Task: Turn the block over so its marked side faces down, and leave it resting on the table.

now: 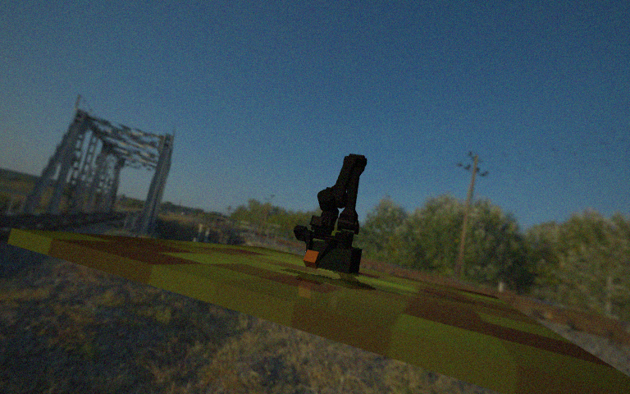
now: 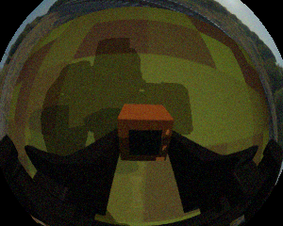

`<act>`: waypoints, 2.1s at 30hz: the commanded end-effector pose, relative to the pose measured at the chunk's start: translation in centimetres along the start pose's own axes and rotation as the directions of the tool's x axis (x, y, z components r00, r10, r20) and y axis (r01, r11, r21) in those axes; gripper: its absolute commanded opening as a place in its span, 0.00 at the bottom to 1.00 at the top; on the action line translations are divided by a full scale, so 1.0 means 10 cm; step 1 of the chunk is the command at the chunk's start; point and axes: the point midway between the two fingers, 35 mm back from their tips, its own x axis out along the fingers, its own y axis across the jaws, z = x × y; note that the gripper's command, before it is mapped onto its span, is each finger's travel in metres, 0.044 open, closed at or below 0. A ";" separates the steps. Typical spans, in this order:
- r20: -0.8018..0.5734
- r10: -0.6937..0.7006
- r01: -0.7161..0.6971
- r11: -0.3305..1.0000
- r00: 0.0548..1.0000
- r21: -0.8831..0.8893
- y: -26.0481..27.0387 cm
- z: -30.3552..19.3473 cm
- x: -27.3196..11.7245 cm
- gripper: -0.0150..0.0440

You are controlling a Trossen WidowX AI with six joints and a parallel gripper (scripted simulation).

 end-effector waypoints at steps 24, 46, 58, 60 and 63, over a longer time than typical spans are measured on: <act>0.343 -0.007 0.008 1.000 0.939 -0.002 0.00 -0.15 0.33 0.25; 0.498 -0.011 0.004 1.000 0.867 0.014 0.00 -0.21 0.20 0.25; 0.498 -0.011 0.004 1.000 0.867 0.014 0.00 -0.21 0.20 0.48; 0.498 -0.011 0.004 1.000 0.867 0.014 0.00 -0.21 0.20 0.57; 0.498 -0.011 0.004 1.000 0.867 0.014 0.00 -0.21 0.20 0.70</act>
